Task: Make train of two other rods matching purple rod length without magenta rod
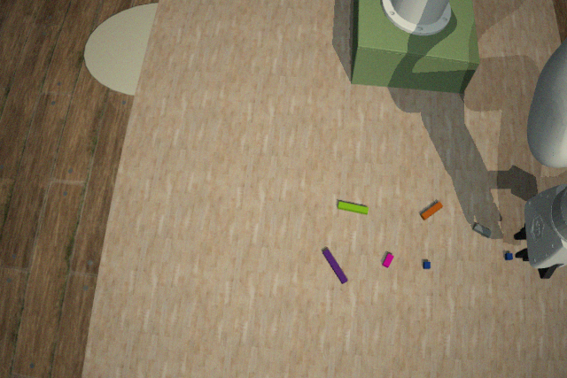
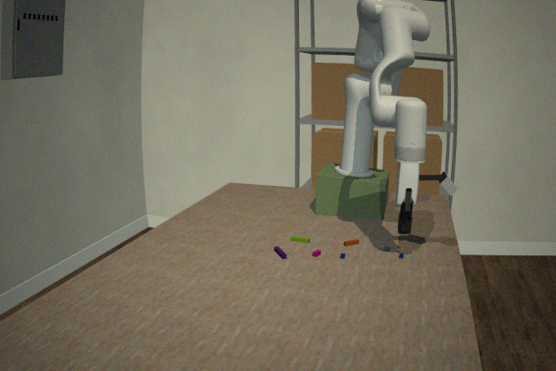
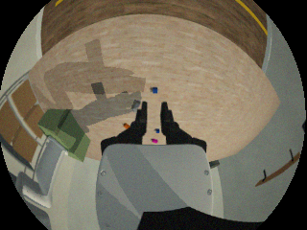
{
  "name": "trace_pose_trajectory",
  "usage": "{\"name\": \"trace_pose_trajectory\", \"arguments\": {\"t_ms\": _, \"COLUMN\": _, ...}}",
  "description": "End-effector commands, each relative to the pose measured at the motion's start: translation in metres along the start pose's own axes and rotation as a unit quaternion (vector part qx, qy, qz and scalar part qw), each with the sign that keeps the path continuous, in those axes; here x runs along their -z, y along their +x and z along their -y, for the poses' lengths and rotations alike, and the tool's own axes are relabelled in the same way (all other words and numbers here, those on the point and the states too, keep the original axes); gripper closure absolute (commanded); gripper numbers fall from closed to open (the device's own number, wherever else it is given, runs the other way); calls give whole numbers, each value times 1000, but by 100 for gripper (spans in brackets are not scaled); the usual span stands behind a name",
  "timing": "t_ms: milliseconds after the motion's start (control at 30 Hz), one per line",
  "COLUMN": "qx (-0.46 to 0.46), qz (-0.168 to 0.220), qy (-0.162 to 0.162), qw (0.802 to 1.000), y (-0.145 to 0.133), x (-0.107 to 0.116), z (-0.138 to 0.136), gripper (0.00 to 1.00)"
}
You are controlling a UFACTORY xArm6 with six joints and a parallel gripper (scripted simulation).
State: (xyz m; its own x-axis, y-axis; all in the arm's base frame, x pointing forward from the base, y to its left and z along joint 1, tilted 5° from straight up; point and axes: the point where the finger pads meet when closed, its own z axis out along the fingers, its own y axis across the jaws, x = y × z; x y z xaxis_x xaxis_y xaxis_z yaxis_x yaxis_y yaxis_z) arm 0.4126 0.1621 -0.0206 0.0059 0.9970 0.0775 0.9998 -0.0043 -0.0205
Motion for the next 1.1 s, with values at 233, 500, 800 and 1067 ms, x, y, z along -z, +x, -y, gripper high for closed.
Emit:
{"name": "trace_pose_trajectory", "arguments": {"t_ms": 233, "qx": 1, "qz": -2, "qy": -1, "qw": 1000, "y": 1, "x": -4, "z": -2, "gripper": 76}}
{"name": "trace_pose_trajectory", "arguments": {"t_ms": 500, "qx": 1, "qz": -2, "qy": -1, "qw": 1000, "y": 1, "x": -11, "z": -2, "gripper": 76}}
{"name": "trace_pose_trajectory", "arguments": {"t_ms": 800, "qx": 1, "qz": -2, "qy": -1, "qw": 1000, "y": 1, "x": -25, "z": -2, "gripper": 76}}
{"name": "trace_pose_trajectory", "arguments": {"t_ms": 1067, "qx": 1, "qz": -2, "qy": -1, "qw": 1000, "y": 1, "x": -35, "z": -3, "gripper": 76}}
